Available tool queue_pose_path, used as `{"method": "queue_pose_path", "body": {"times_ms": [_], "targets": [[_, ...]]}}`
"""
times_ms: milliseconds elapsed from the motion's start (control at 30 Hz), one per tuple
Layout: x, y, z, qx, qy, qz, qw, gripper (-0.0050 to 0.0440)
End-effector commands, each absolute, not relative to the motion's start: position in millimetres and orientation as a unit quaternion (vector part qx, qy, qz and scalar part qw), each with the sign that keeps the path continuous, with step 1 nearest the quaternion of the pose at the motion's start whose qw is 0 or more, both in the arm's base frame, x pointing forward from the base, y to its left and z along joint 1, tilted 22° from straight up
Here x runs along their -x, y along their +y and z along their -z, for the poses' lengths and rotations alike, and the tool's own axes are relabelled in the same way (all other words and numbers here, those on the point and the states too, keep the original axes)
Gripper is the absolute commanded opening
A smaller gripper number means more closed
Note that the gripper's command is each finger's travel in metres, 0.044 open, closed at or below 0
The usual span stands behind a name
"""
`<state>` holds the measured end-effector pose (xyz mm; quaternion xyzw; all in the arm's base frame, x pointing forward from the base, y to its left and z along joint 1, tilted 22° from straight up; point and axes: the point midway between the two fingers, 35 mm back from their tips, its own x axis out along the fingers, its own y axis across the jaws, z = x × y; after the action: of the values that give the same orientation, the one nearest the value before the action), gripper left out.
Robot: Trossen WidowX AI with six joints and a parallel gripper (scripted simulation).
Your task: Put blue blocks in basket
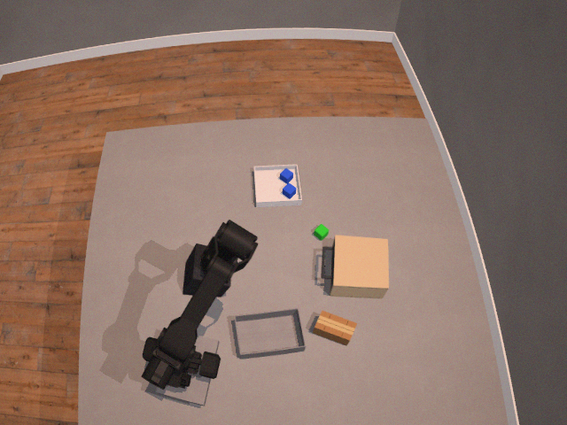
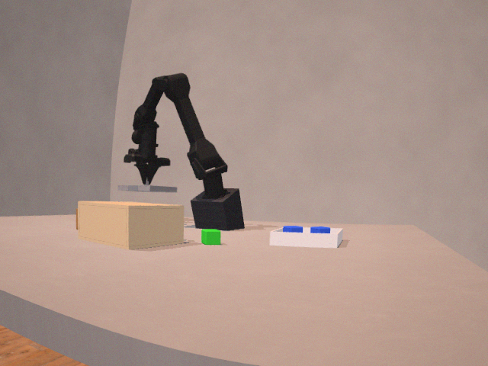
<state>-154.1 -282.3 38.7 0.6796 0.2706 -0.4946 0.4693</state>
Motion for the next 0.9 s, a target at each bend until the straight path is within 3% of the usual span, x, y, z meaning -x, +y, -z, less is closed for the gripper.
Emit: {"method": "queue_pose_path", "body": {"times_ms": [0,467,867], "targets": [[148,-279,-45,-0.659,0.288,0.49,0.492,0.0],[26,-270,-91,-0.387,0.469,0.32,0.726,0.0],[-49,-228,-114,-0.128,0.548,0.149,0.813,0.0]]}}
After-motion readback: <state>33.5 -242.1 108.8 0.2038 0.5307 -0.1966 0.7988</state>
